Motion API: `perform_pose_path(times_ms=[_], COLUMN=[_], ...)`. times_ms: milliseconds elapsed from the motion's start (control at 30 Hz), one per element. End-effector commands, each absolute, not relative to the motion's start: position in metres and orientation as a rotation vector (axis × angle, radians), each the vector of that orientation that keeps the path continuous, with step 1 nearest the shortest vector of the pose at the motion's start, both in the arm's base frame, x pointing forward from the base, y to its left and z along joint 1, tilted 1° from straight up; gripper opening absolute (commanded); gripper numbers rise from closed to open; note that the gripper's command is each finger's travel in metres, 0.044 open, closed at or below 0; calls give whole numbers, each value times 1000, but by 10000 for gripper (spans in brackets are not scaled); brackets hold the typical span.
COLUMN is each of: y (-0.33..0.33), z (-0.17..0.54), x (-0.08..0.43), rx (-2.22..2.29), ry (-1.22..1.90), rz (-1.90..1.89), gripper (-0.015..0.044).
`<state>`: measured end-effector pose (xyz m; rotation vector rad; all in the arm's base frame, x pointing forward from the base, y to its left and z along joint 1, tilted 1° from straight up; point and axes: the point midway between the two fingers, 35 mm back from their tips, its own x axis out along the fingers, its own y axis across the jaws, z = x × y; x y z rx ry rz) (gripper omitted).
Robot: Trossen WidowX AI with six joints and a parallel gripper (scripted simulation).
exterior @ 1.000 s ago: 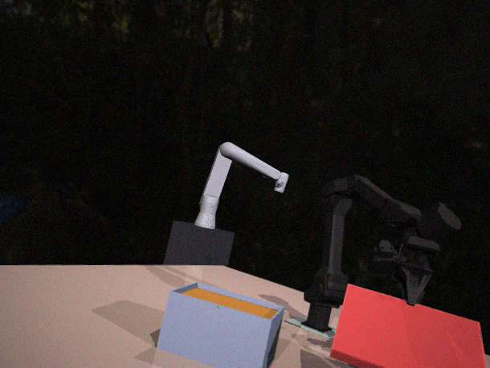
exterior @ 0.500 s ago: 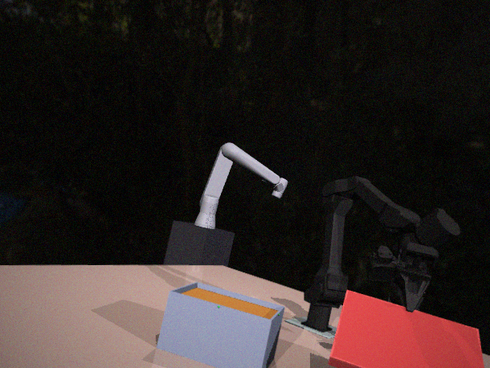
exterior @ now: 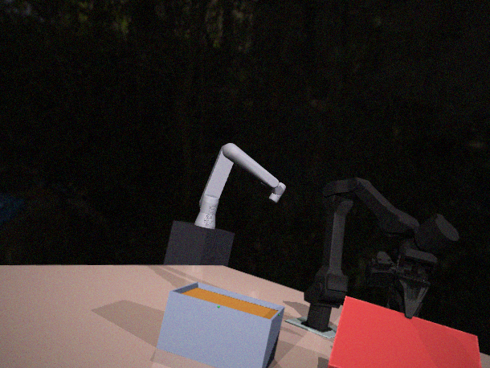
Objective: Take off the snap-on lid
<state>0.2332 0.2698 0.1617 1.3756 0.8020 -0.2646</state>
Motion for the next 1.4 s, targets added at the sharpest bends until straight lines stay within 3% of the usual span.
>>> perform_pose_path(times_ms=[0, 1367], y=[270, 271], z=[161, 128], x=[234, 235], rx=[1387, 1387], ry=[793, 793], rz=[-262, -262], gripper=[0, 0])
